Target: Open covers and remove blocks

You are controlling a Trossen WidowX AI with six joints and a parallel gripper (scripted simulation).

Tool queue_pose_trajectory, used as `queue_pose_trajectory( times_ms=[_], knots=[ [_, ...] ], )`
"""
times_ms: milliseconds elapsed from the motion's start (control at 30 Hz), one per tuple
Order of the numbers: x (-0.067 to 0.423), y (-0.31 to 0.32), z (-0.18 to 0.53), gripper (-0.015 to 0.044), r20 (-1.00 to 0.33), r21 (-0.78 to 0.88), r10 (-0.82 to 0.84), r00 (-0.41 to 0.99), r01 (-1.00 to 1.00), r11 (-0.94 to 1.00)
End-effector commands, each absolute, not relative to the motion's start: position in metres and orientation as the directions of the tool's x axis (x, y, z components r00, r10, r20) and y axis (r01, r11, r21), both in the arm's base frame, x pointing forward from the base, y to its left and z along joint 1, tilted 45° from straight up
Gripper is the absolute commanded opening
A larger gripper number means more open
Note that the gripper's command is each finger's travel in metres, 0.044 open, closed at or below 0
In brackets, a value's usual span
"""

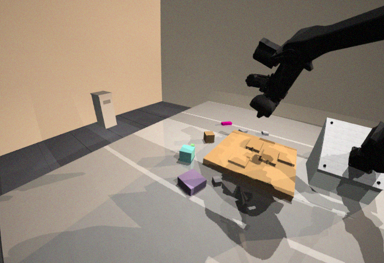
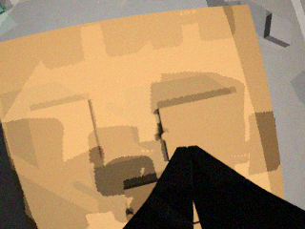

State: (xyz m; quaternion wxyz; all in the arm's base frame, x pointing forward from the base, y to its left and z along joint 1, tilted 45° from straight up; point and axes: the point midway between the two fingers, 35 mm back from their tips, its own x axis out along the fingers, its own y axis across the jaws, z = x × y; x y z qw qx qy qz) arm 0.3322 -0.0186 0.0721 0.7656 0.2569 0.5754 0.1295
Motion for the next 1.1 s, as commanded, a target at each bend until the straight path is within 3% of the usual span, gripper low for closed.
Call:
queue_pose_trajectory(
  times_ms=[0,533,1067],
  knots=[
    [0.329,0.007,0.069,0.0000,-0.797,0.584,0.560,0.227,0.052,0.810],
    [0.305,0.085,0.063,0.0000,-0.709,0.705,0.704,-0.045,-0.023,0.709],
    [0.305,0.086,0.063,0.0000,-0.708,0.706,0.705,-0.048,-0.023,0.708]
  ],
)
